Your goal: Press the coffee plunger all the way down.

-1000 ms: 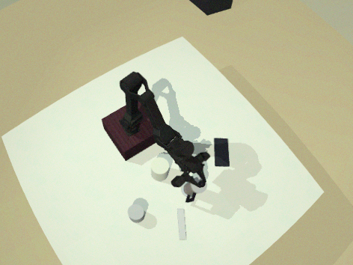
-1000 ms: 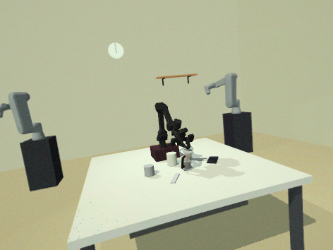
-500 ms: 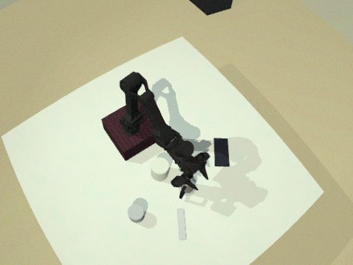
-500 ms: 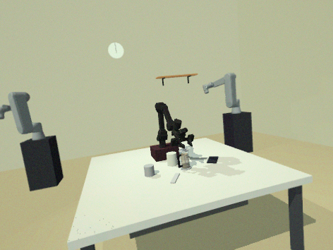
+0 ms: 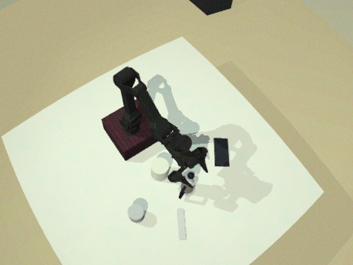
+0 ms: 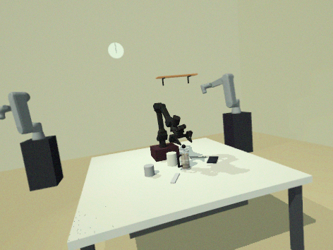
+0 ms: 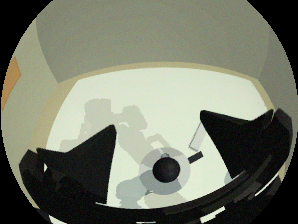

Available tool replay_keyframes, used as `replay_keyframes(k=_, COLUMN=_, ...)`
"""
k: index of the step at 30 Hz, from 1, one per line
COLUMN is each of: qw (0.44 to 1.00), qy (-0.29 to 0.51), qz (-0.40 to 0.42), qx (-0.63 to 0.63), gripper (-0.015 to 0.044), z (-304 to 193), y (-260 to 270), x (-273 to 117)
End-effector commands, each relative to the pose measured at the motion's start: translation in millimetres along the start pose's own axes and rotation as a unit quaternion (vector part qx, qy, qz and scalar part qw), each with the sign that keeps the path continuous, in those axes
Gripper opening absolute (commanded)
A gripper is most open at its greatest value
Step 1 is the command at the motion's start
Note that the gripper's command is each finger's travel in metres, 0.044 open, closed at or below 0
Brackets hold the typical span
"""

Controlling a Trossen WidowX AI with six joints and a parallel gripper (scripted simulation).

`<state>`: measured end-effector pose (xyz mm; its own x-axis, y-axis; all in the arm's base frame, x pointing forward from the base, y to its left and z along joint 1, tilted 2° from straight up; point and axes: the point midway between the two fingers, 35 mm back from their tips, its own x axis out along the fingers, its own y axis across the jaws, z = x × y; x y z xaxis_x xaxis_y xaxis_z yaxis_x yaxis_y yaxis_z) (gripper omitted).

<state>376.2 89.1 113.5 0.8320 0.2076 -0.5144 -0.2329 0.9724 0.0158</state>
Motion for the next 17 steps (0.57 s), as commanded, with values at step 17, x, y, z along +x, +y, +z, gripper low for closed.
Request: replay_keyframes(k=17, qw=1.000, qy=-0.003, qz=0.000, qx=-0.001, gripper=0.0440, z=23, y=-1, x=-58)
